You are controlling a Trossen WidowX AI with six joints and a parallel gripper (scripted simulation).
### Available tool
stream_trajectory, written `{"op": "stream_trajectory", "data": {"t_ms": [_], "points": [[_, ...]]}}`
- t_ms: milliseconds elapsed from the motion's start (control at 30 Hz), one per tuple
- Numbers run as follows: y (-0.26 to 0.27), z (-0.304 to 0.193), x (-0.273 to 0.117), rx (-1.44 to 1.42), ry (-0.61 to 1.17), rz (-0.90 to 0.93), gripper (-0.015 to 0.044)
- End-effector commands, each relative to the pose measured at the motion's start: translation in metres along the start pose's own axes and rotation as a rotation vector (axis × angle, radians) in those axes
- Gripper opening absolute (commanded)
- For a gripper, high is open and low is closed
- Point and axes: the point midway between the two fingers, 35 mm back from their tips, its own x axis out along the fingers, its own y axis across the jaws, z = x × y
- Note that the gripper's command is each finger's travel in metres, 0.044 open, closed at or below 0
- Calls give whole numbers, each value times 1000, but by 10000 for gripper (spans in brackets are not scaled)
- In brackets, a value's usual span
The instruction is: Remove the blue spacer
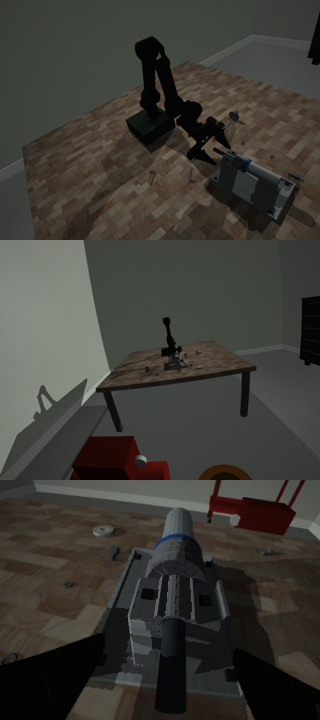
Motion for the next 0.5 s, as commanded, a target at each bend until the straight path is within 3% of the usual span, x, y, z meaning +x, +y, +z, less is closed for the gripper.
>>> {"op": "stream_trajectory", "data": {"t_ms": [0,333,467], "points": [[-1,0,0,3,0,-4,440],[-2,0,1,3,-1,-4,440],[0,0,0,1,0,-1,335]]}}
